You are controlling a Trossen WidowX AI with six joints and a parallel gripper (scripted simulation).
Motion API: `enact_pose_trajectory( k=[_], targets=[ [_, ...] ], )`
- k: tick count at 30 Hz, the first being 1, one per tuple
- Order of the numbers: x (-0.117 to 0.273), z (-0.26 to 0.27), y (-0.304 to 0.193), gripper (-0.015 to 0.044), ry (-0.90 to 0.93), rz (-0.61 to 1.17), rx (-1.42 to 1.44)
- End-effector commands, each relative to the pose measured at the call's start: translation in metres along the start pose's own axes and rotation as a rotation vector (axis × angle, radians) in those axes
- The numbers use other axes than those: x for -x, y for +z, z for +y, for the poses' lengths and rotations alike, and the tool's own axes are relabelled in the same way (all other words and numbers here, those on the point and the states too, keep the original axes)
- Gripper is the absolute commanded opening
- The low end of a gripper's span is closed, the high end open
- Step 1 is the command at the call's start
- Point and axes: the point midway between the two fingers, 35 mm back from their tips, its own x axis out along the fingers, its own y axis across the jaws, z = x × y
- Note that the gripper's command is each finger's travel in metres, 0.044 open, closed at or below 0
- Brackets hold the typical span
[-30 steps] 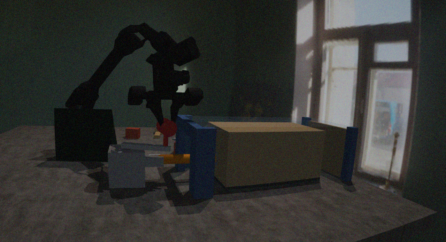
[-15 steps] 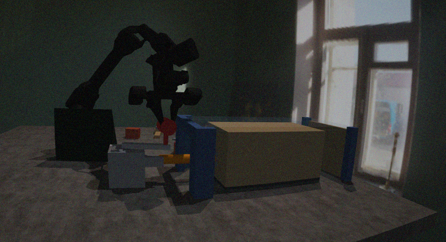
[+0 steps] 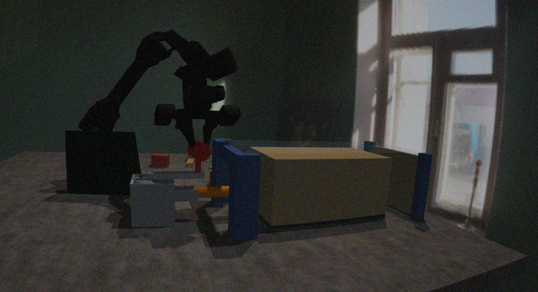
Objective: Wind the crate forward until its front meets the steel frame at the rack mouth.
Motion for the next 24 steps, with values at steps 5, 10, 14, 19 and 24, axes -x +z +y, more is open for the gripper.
enact_pose_trajectory(
  k=[5,10,14,19,24],
  targets=[
    [-0.003,-0.004,-0.028,0.0,-0.01,0.059,-0.003],
    [0.0,-0.006,-0.034,0.0,-0.011,0.06,-0.003],
    [0.002,-0.008,-0.038,0.0,-0.011,0.06,-0.003],
    [0.004,-0.011,-0.043,0.0,-0.011,0.06,-0.003],
    [0.007,-0.014,-0.048,0.0,-0.011,0.061,-0.003]
  ],
)
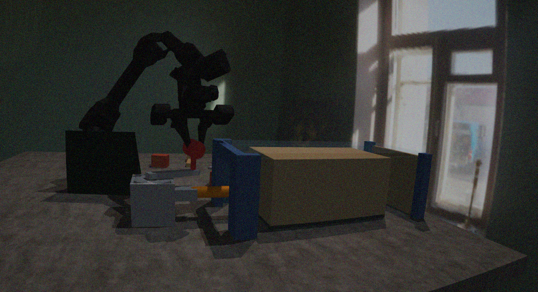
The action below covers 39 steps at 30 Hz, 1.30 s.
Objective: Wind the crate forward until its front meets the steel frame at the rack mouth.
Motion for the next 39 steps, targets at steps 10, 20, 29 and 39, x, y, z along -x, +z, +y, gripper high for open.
enact_pose_trajectory(
  k=[10,20,29,39],
  targets=[
    [0.0,-0.016,-0.035,0.0,-0.023,0.068,-0.007],
    [0.005,-0.024,-0.043,0.0,-0.023,0.069,-0.008],
    [0.008,-0.033,-0.05,0.0,-0.024,0.069,-0.008],
    [0.012,-0.043,-0.056,0.0,-0.025,0.07,-0.008]
  ],
)
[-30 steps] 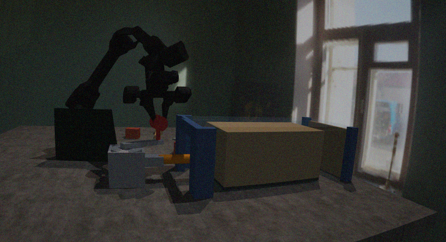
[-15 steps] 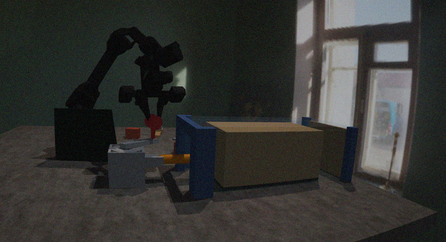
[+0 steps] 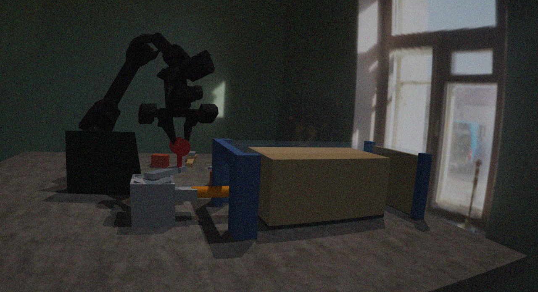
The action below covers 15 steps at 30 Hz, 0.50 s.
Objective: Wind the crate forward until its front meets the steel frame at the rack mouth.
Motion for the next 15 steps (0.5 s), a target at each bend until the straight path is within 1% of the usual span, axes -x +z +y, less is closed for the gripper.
enact_pose_trajectory(
  k=[1,15],
  targets=[
    [-0.006,-0.019,-0.021,0.0,-0.032,0.066,-0.014],
    [-0.002,-0.035,-0.028,0.0,-0.033,0.066,-0.015]
  ],
)
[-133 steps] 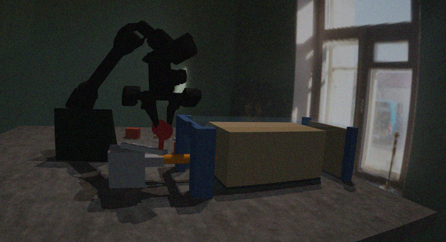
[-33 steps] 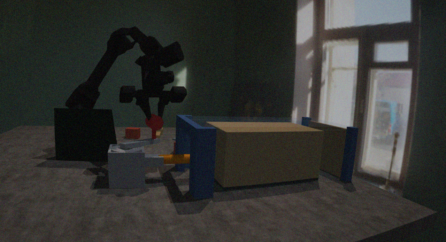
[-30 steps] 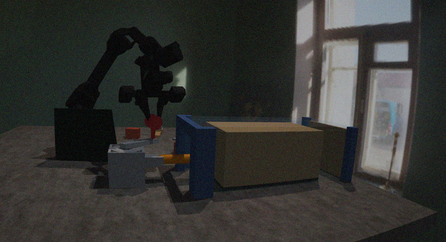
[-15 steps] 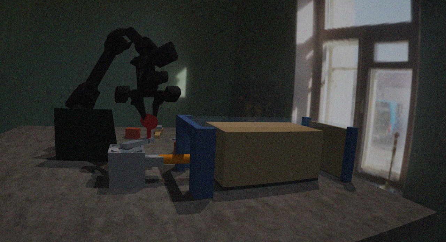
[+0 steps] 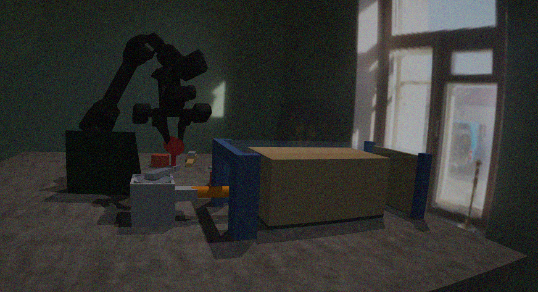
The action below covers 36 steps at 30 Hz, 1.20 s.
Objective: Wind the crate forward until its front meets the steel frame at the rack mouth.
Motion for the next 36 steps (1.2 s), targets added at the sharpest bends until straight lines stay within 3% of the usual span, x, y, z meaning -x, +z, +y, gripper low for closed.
enact_pose_trajectory(
  k=[1,36],
  targets=[
    [-0.007,-0.023,-0.019,0.0,-0.042,0.061,-0.022],
    [-0.003,-0.064,-0.023,0.0,-0.045,0.06,-0.023]
  ],
)
